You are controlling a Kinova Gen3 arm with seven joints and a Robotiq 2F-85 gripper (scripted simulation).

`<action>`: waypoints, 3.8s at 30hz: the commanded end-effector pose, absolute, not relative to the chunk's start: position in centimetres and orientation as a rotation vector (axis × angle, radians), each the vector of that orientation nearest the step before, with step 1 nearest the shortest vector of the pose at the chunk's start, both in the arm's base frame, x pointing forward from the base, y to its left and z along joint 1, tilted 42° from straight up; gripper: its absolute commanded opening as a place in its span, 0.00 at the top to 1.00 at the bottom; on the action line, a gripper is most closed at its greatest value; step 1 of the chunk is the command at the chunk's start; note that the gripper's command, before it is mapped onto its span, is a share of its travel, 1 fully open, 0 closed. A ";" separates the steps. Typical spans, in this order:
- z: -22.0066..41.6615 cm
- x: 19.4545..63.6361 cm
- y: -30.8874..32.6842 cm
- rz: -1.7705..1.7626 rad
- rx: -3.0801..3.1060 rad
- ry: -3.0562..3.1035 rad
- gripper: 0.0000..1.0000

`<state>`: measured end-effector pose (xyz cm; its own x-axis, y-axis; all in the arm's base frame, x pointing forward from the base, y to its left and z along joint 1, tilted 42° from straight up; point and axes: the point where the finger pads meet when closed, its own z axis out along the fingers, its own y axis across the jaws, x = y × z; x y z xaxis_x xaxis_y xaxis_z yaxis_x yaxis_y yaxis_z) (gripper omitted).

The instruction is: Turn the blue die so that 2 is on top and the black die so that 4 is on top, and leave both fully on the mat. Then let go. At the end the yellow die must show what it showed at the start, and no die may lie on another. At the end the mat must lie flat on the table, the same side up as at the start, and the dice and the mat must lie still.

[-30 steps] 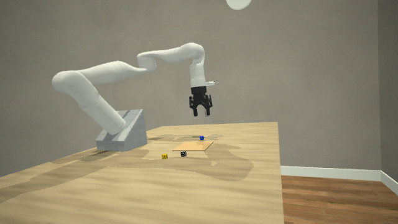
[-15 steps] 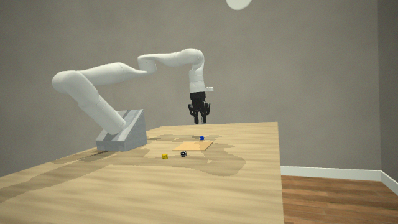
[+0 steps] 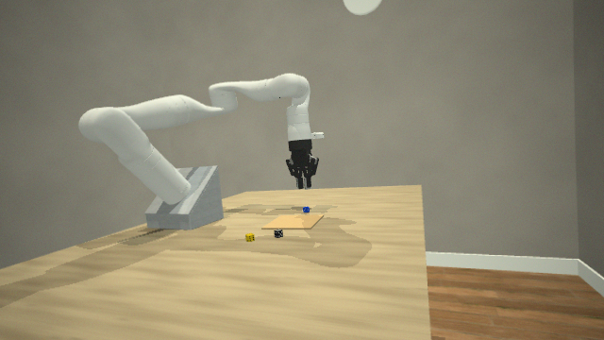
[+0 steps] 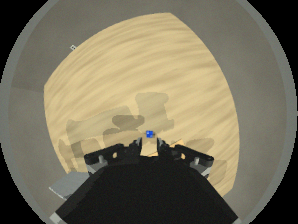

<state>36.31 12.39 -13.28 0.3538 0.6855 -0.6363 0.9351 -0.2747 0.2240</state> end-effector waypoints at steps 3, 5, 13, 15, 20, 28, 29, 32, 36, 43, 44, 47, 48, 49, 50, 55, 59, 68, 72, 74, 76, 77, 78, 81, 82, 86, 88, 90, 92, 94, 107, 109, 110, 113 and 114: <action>-13.2 36.3 12.5 -0.567 2.050 1.405 0.69; -13.2 36.3 12.5 -0.567 2.050 1.405 0.69; -13.2 36.3 12.5 -0.567 2.050 1.405 0.69; -13.2 36.3 12.5 -0.567 2.050 1.405 0.69; -13.3 36.3 12.4 -0.567 2.050 1.405 0.69; -13.8 36.3 12.0 -0.567 2.051 1.406 0.69; -13.8 36.3 12.0 -0.567 2.051 1.406 0.69; -13.9 36.3 11.9 -0.567 2.051 1.406 0.69; -14.3 36.3 11.5 -0.567 2.051 1.406 0.69; -15.1 36.3 10.7 -0.567 2.051 1.406 0.69; -15.2 36.3 10.6 -0.567 2.051 1.406 0.69; -15.4 36.3 10.5 -0.567 2.051 1.406 0.69; -15.5 36.3 10.4 -0.567 2.051 1.406 0.69; -15.6 36.3 10.3 -0.567 2.051 1.406 0.69; -15.7 36.3 10.2 -0.567 2.051 1.406 0.69; -16.3 36.2 9.7 -0.567 2.051 1.406 0.69; -16.6 36.2 9.4 -0.567 2.051 1.406 0.69; -17.0 36.2 9.0 -0.567 2.051 1.406 0.69; -17.1 36.2 8.9 -0.567 2.051 1.406 0.69; -17.1 36.2 8.9 -0.567 2.051 1.406 0.69; -17.1 36.2 8.9 -0.567 2.051 1.406 0.69; -17.1 36.2 8.9 -0.567 2.051 1.406 0.69; -17.1 36.2 8.9 -0.567 2.051 1.406 0.69; -17.1 36.2 8.9 -0.567 2.051 1.406 0.69; -17.1 36.2 8.9 -0.567 2.051 1.406 0.69; -17.1 36.2 8.9 -0.567 2.051 1.406 0.69; -17.1 36.2 8.9 -0.567 2.051 1.406 0.69; -17.1 36.2 8.9 -0.567 2.051 1.406 0.69; -17.1 36.2 8.9 -0.567 2.051 1.406 0.69; -17.1 36.2 8.9 -0.567 2.051 1.406 0.69; -17.1 36.2 8.9 -0.567 2.051 1.406 0.69; -17.1 36.2 8.9 -0.567 2.051 1.406 0.69; -17.1 36.2 8.9 -0.567 2.051 1.406 0.69; -17.1 36.2 8.9 -0.567 2.051 1.406 0.69; -17.1 36.2 8.9 -0.567 2.051 1.406 0.69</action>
<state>36.18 8.82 -17.13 0.3533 0.6861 -0.6360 0.9353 -0.2745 0.2234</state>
